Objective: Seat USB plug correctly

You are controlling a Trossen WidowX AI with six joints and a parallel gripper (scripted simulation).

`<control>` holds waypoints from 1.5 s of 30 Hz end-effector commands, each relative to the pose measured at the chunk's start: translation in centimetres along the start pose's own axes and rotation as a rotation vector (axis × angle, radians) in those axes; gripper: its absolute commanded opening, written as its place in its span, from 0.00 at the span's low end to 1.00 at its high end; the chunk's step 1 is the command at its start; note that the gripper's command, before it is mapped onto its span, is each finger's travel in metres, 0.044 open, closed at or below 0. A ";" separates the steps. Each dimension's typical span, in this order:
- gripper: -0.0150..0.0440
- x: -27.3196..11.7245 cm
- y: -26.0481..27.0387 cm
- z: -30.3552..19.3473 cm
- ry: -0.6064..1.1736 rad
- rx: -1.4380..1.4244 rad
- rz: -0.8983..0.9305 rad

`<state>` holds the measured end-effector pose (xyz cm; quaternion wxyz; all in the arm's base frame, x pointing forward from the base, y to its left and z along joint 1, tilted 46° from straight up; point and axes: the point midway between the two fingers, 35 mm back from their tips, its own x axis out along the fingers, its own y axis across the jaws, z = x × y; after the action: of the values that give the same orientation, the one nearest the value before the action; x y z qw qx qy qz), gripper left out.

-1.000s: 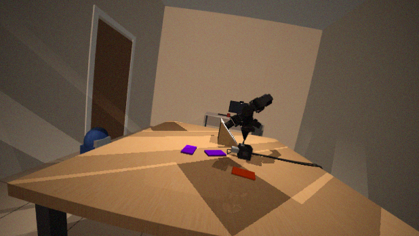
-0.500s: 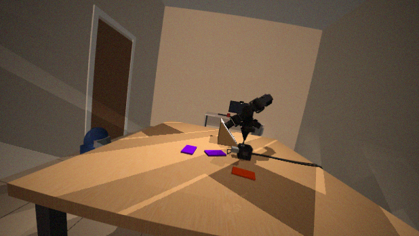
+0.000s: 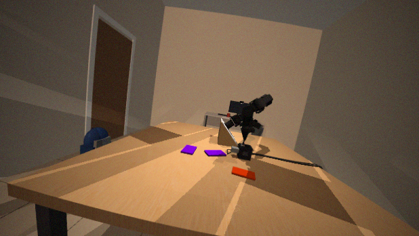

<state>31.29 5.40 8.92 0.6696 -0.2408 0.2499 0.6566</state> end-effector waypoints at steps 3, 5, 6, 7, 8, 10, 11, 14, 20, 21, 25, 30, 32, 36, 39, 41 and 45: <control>0.25 0.1 0.0 0.1 -0.005 0.002 -0.002; 0.25 0.1 0.0 0.1 -0.005 0.002 -0.002; 0.25 0.1 0.0 0.1 -0.005 0.002 -0.002; 0.25 0.1 0.0 0.1 -0.005 0.002 -0.002; 0.25 0.2 0.0 0.1 -0.005 0.002 -0.002; 0.25 0.2 0.0 0.1 -0.005 0.002 -0.002; 0.25 0.2 0.0 0.1 -0.005 0.002 -0.002; 0.25 0.2 0.0 0.1 -0.005 0.002 -0.002; 0.25 0.3 0.0 0.1 -0.005 0.002 -0.002; 0.25 0.3 0.0 0.1 -0.005 0.002 -0.002; 0.25 0.4 0.0 0.1 -0.005 0.002 -0.002; 0.25 0.4 0.0 0.0 -0.005 0.002 -0.002; 0.25 0.4 0.0 0.0 -0.005 0.002 -0.002; 0.25 0.5 0.0 0.0 -0.005 0.002 -0.002; 0.25 0.5 0.0 0.0 -0.005 0.002 -0.002; 0.25 0.6 0.0 0.0 -0.005 0.002 -0.002; 0.25 0.6 0.0 0.0 -0.005 0.002 -0.002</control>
<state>31.32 5.67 8.59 0.6708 -0.2405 0.2502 0.6554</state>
